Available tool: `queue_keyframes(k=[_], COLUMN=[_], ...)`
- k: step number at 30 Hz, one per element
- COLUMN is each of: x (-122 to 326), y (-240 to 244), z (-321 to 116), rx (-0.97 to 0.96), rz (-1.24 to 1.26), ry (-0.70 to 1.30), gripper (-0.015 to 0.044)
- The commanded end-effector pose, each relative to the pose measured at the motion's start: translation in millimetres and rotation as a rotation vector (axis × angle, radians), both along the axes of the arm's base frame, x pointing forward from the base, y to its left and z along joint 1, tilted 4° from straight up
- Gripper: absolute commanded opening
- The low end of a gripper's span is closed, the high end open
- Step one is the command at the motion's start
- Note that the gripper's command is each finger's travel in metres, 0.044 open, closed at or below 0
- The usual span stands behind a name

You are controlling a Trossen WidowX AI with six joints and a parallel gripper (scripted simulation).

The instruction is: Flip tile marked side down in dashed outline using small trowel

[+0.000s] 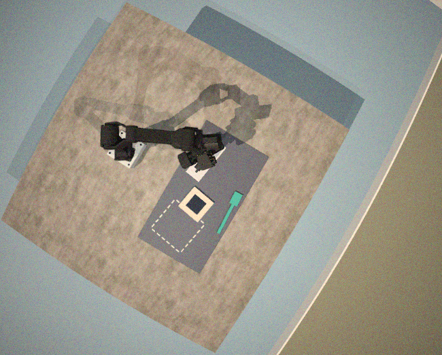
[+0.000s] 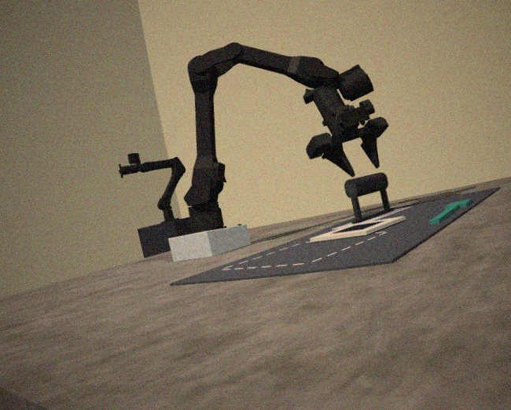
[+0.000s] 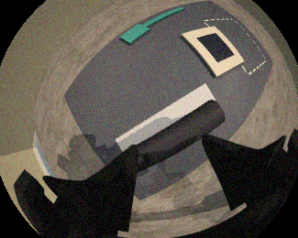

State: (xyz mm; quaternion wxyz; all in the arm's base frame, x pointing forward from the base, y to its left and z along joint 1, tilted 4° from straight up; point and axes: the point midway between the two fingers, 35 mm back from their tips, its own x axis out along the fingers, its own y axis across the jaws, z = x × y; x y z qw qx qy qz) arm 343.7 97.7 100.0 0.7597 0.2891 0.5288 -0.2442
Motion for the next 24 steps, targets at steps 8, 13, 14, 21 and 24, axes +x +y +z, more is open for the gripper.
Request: queue_keyframes(k=[8, 13, 14, 21, 24], x=[-4, -7, -7, -11, -13], y=[5, 6, 6, 6, 5], z=[-4, -7, -7, -10, -12], rx=[-0.166, -0.247, -0.263, -0.388, -0.447], rz=[0.345, 0.494, 0.524, 0.727, 0.810], ry=[-0.073, -0.097, -0.102, -0.128, -0.136], gripper=[0.0300, 0.0300, 0.0300, 0.0300, 0.0300])
